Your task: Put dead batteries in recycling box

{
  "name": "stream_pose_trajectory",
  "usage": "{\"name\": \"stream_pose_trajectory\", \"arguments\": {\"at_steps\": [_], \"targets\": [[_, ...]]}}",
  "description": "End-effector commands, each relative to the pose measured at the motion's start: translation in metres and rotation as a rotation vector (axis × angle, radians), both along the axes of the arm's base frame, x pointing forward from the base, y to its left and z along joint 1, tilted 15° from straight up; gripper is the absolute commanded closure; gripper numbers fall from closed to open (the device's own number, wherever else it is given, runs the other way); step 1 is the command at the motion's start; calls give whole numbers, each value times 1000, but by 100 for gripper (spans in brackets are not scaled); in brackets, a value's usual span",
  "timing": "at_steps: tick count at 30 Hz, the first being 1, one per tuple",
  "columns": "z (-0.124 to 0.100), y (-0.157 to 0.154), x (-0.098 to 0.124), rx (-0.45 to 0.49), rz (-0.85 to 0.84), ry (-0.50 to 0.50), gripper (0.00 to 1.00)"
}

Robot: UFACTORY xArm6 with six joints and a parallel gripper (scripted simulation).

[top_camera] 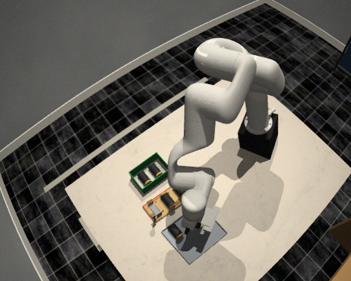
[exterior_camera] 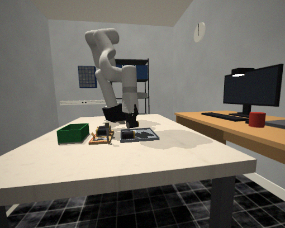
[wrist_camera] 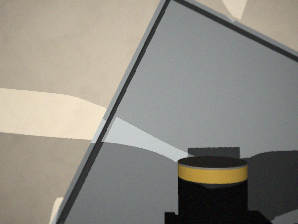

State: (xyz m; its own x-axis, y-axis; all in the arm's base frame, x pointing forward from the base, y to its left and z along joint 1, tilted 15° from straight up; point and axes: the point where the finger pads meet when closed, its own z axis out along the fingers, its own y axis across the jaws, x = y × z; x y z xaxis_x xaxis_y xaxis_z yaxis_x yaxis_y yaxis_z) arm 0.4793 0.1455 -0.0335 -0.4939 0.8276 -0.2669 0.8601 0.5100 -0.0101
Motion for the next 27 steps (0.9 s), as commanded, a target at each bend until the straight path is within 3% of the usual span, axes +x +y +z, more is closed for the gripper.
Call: {"name": "stream_pose_trajectory", "arguments": {"at_steps": [1,10,15,19,27], "targets": [[9,2,-1,0,0,-1,72],[17,4,-2,0,0,-1,72],[76,18,-10,0,0,-1,72],[88,21,-11,0,0,-1,72],[89,21,-11,5,-35,-9,72]]}}
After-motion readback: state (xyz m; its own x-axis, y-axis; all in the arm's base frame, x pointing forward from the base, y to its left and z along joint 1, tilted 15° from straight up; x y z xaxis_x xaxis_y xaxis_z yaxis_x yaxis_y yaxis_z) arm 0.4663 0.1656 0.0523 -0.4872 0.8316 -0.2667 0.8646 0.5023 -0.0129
